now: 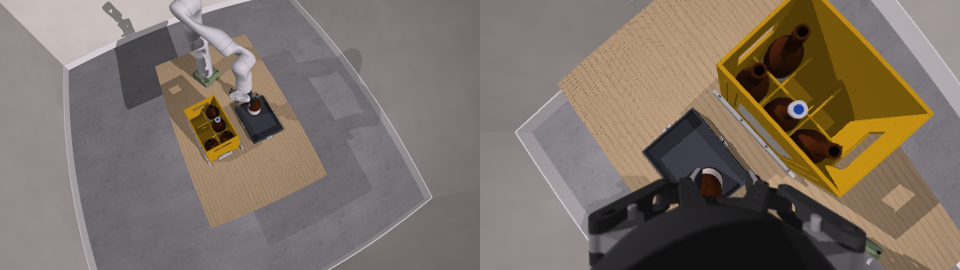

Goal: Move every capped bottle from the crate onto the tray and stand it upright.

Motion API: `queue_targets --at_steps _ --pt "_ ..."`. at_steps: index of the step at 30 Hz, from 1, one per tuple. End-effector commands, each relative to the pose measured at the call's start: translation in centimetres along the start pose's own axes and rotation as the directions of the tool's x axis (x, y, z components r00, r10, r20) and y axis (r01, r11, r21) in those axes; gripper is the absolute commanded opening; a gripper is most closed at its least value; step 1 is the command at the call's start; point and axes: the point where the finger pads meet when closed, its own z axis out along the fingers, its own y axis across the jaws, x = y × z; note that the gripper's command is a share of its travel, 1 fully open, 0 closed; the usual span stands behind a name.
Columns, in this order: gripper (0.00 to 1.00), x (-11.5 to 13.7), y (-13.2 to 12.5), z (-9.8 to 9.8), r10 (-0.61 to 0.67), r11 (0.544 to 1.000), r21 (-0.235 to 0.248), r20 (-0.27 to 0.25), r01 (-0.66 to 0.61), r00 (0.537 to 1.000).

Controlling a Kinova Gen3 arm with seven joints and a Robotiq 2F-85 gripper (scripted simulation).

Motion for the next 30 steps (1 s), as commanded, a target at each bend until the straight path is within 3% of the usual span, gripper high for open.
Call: queue_targets --at_steps 1,30 --pt "0.60 0.7 0.7 -0.1 0.003 1.000 0.000 0.000 -0.003 1.000" --pt "0.60 6.0 6.4 -0.3 0.013 1.000 -0.005 0.004 -0.013 1.000"
